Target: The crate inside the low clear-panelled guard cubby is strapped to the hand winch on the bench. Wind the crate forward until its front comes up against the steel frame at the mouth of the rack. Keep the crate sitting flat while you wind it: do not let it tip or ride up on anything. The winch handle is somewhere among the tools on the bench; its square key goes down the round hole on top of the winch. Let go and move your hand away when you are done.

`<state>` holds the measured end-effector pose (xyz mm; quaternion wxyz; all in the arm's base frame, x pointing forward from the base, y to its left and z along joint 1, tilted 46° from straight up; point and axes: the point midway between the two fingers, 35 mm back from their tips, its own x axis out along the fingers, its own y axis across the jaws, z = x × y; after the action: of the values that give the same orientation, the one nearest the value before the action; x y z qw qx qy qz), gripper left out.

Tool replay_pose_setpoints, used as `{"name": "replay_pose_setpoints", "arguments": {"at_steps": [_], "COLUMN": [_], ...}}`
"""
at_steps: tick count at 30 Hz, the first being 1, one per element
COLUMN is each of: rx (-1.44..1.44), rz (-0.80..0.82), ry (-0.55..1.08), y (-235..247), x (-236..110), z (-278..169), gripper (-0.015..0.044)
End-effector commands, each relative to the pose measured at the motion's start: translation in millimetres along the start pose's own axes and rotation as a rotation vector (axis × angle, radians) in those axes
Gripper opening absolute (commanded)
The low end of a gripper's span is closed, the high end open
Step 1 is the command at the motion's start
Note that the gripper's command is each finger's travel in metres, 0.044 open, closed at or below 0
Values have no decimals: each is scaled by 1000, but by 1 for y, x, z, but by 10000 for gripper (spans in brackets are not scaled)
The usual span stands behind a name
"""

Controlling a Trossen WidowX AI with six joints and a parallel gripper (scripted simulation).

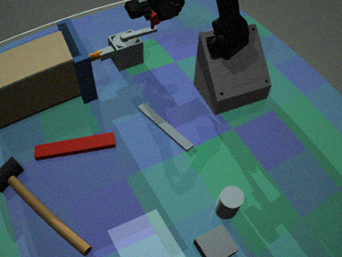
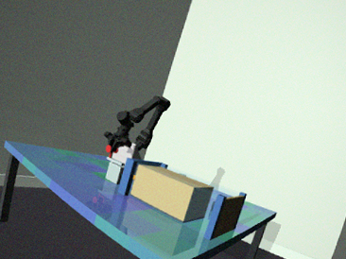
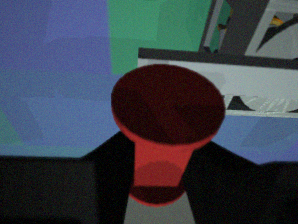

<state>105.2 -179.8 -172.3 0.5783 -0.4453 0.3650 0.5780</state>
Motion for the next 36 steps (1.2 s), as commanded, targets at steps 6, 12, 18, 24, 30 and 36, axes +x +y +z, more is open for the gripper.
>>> {"name": "replay_pose_setpoints", "arguments": {"at_steps": [6,12,18,24,30,36], "rx": [-11,-12,-12,-12,-12,-12], "rz": [-1,-1,-2,-2,-2,-3], "ry": [15,16,16,17,17,17], "y": [-7,-10,-13,-16,-20,-24], "x": [12,16,18,21,23,25], "z": [-26,-35,-40,-46,-51,-56], "gripper": [0,0,0,0,0,0]}}
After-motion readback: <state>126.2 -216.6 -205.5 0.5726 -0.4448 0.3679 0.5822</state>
